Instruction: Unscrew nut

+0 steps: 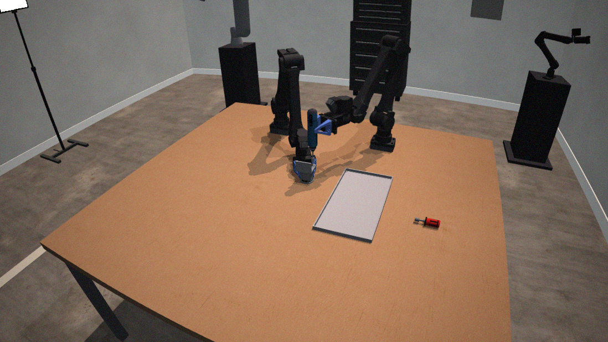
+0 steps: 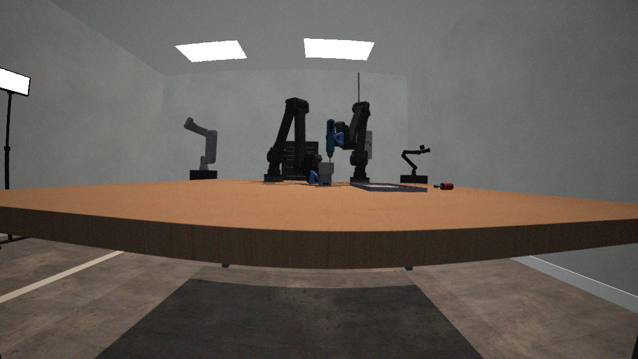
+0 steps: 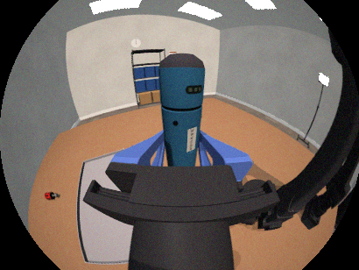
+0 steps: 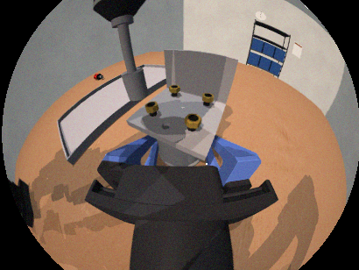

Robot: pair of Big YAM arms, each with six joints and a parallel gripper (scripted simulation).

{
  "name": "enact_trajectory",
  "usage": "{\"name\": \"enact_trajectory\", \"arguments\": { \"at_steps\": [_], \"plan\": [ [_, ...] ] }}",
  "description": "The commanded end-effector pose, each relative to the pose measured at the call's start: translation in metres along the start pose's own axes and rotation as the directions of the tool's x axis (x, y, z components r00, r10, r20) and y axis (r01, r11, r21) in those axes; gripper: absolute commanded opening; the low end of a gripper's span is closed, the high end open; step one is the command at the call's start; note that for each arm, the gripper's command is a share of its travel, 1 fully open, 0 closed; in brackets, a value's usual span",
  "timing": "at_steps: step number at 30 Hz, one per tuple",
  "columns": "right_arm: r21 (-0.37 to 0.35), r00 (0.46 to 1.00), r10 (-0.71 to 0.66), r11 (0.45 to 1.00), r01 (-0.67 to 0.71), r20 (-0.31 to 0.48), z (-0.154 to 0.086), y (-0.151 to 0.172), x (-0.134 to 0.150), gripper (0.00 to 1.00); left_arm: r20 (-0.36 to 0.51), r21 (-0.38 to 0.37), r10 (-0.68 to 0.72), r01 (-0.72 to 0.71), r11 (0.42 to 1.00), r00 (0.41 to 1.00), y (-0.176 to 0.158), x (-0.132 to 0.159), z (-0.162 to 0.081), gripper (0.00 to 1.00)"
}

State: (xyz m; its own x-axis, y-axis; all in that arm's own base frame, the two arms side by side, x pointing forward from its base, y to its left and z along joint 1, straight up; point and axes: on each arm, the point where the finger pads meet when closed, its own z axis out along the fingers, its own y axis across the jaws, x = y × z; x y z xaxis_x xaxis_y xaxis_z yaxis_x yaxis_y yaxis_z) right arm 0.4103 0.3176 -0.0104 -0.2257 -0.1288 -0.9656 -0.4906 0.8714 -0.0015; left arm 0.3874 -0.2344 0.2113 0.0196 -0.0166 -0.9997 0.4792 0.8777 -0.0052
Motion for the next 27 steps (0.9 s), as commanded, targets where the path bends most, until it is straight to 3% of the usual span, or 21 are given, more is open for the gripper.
{"name": "enact_trajectory", "arguments": {
  "at_steps": [1, 27],
  "plan": [
    [0.002, 0.999, -0.015, 1.000, 0.015, -0.040, 0.000, -0.001, 0.017, 0.59, 0.108, 0.015, -0.008, 0.006, 1.000, 0.994, -0.009, -0.047, 0.022, 0.42],
    [0.002, 0.999, -0.015, 1.000, 0.015, -0.040, 0.000, -0.001, 0.017, 0.59, 0.091, -0.005, -0.005, 0.006, 1.000, 0.996, 0.006, -0.057, 0.031, 0.42]
  ]
}}
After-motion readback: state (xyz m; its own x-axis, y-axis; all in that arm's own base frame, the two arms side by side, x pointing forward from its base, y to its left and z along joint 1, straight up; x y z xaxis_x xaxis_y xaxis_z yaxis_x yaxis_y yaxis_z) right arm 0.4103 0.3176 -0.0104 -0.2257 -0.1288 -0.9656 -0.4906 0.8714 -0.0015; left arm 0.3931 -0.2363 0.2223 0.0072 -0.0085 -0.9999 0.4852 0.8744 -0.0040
